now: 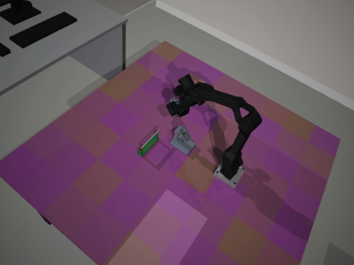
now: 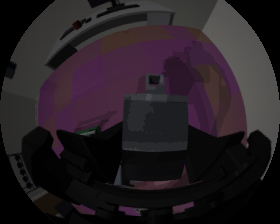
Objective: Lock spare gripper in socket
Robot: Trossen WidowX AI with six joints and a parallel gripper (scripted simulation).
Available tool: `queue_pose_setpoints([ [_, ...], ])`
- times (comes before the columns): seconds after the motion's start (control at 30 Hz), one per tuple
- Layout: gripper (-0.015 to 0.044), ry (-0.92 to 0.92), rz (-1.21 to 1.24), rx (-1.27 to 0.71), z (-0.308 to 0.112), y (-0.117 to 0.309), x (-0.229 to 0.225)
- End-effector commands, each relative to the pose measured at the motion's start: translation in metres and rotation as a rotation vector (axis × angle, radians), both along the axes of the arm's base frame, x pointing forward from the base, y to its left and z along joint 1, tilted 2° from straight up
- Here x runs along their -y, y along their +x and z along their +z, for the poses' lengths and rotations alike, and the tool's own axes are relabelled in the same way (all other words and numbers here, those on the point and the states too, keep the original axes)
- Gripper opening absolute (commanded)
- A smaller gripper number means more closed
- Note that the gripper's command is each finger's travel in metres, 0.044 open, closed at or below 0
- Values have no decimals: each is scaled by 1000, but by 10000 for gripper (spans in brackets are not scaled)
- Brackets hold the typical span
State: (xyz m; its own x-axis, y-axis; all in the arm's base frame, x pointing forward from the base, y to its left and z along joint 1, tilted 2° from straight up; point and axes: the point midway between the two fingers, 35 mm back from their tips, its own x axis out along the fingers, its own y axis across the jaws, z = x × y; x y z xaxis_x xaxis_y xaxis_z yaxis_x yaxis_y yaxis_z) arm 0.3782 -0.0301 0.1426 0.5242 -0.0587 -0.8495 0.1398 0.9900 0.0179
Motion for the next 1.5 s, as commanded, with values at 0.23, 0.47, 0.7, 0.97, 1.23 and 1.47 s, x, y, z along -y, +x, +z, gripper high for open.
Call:
queue_pose_setpoints([
  [0.23, 0, -53, 29, -57, -6, -12, -12],
  [0.47, 0, -95, 32, -103, -11, -24, -16],
  [0.7, 0, -139, 56, -149, -15, -35, -19],
  [0.97, 0, -192, 86, -201, -19, -49, -22],
  [1.23, 0, -248, 118, -253, -23, -63, -24],
  [1.47, 0, -300, 149, -299, -25, -75, -26],
])
